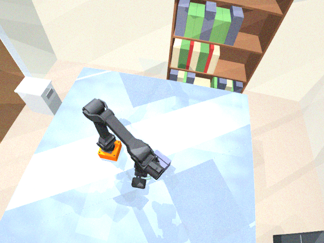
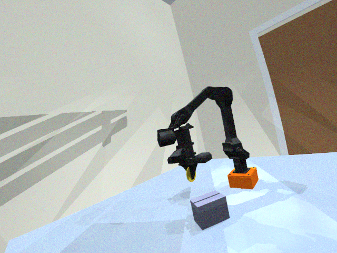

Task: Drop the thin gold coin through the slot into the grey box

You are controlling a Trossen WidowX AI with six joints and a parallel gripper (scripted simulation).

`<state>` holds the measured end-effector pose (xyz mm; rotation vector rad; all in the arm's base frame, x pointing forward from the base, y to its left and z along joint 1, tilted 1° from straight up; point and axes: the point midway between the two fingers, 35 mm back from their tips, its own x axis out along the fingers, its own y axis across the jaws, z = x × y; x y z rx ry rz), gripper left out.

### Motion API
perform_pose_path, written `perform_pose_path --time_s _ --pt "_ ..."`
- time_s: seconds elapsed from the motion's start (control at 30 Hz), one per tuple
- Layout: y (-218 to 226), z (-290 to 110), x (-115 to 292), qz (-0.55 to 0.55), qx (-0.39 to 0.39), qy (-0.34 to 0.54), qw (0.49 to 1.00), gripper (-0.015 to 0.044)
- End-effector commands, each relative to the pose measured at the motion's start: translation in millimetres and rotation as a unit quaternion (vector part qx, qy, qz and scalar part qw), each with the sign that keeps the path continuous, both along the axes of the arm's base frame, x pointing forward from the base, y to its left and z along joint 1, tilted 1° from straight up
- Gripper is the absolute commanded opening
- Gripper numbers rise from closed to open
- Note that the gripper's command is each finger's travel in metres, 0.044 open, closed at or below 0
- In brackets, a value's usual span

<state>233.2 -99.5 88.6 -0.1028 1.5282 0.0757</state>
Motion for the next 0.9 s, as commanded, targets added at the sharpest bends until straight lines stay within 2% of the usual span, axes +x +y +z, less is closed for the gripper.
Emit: perform_pose_path --time_s 0.0,0.4,0.87 --pt "-1.6 0.6 0.4 -0.070 0.004 -0.001 0.998 0.0000" --pt "-6.9 1.1 1.0 -0.267 0.012 -0.004 0.964 0.0000" --pt "2.6 1.6 9.6 -0.278 0.013 -0.004 0.961 0.0000"
